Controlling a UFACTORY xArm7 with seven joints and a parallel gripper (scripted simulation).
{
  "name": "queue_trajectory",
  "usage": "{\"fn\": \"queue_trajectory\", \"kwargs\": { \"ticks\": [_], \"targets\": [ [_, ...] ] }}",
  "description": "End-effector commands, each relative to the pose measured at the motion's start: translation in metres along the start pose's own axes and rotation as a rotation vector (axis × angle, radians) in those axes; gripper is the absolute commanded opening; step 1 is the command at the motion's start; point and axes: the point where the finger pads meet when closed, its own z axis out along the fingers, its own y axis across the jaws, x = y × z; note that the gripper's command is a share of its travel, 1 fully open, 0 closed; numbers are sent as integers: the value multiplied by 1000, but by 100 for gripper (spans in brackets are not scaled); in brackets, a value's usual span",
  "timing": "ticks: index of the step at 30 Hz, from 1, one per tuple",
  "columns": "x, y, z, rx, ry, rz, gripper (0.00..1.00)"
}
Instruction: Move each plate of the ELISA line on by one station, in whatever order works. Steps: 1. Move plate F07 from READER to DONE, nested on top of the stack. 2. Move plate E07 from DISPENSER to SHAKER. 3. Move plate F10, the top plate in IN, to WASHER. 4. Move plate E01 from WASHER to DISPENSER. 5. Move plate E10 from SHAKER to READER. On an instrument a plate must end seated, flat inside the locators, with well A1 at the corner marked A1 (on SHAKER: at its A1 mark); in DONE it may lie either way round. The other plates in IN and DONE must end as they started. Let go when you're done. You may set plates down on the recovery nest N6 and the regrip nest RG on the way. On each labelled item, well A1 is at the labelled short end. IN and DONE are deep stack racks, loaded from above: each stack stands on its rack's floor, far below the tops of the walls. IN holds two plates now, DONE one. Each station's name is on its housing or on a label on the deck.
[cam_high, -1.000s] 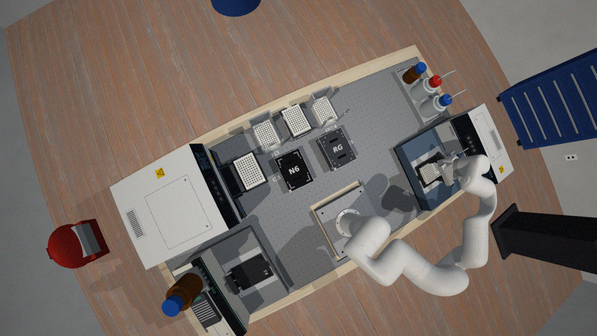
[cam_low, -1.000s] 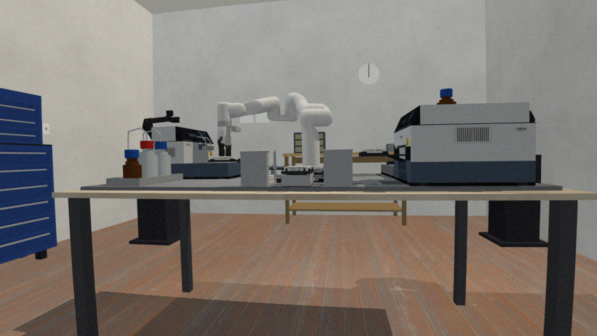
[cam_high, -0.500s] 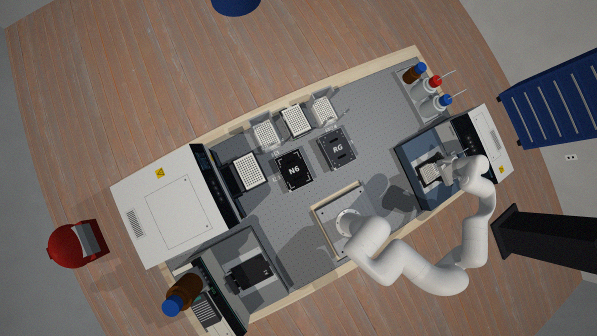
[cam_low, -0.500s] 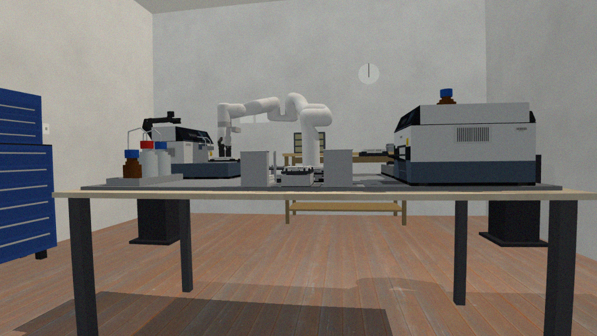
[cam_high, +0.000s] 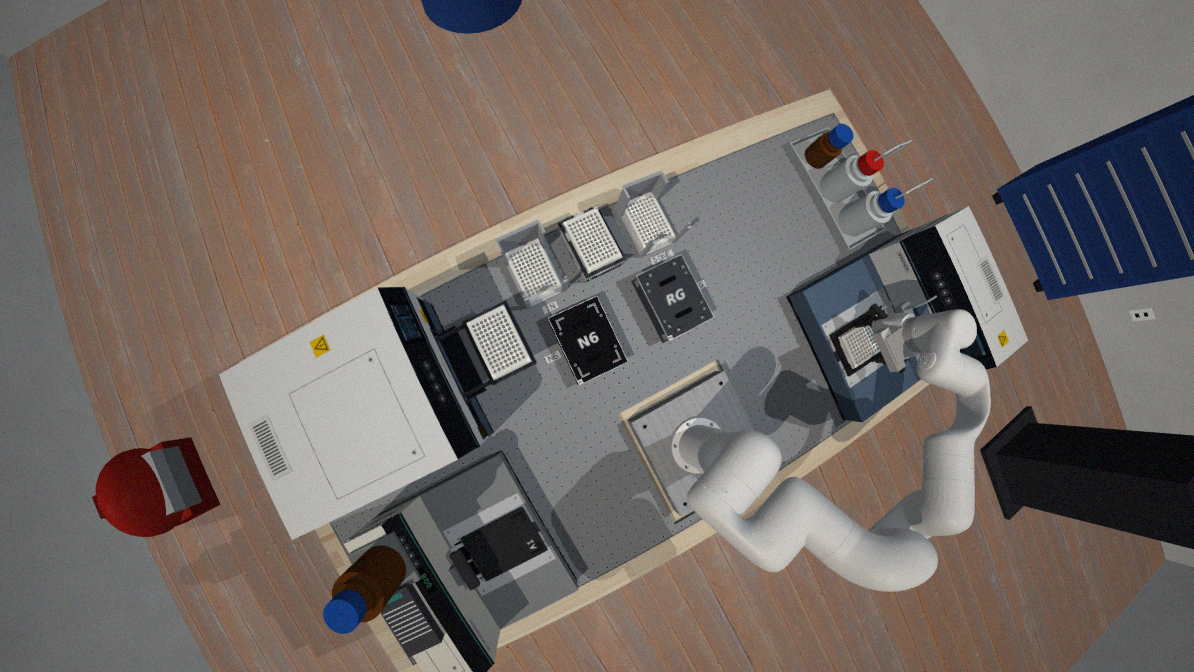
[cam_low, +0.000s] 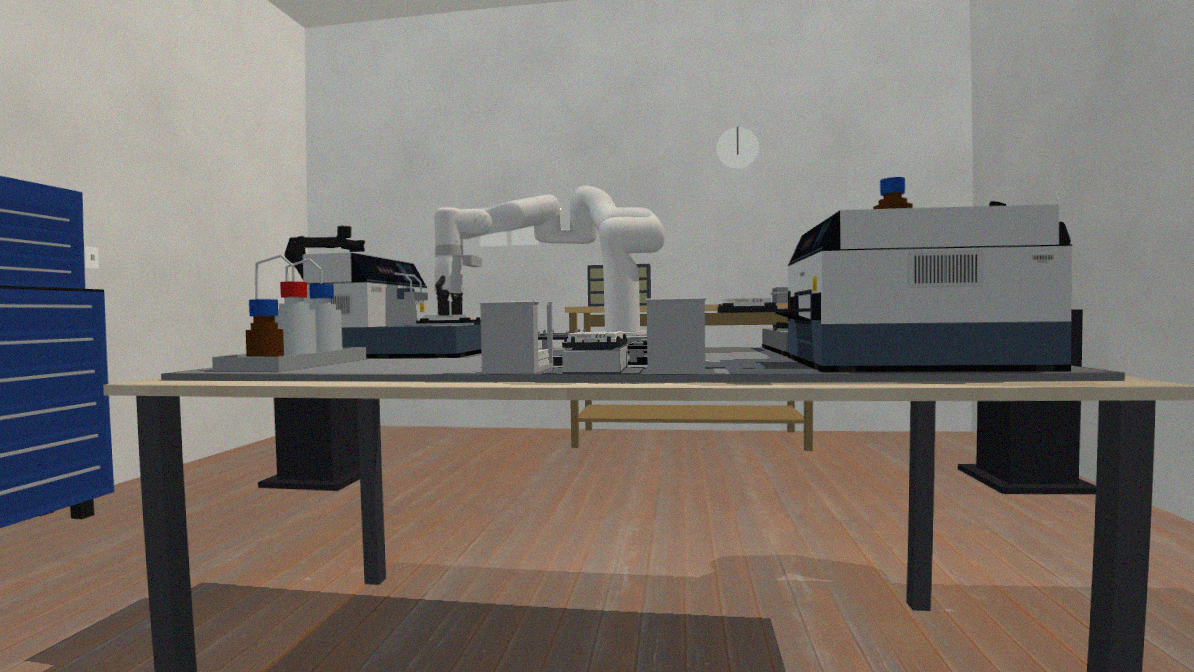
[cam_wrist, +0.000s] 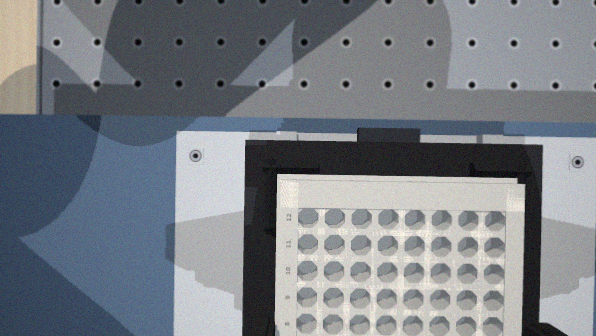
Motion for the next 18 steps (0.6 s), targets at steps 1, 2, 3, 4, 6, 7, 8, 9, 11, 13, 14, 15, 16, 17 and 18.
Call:
{"fn": "queue_trajectory", "kwargs": {
  "ticks": [1, 2, 3, 4, 6, 7, 8, 9, 11, 13, 14, 15, 16, 17, 18],
  "targets": [
    [-1, 1, -1, -1, -5, 0, 100],
    [-1, 1, -1, -1, -5, 0, 100],
    [-1, 1, 0, -1, -5, 0, 100],
    [-1, 1, 0, -1, -5, 0, 100],
    [-1, 1, 1, -1, -5, 0, 100],
    [-1, 1, 1, -1, -5, 0, 100],
    [-1, 1, 1, -1, -5, 0, 100],
    [-1, 1, 1, -1, -5, 0, 100],
    [-1, 1, 2, -1, -5, 0, 100],
    [-1, 1, 2, -1, -5, 0, 100],
    [-1, 1, 2, -1, -5, 0, 100],
    [-1, 1, 2, -1, -5, 0, 100],
    [-1, 1, 2, -1, -5, 0, 100],
    [-1, 1, 2, -1, -5, 0, 100],
    [-1, 1, 2, -1, -5, 0, 100]
  ]
}}
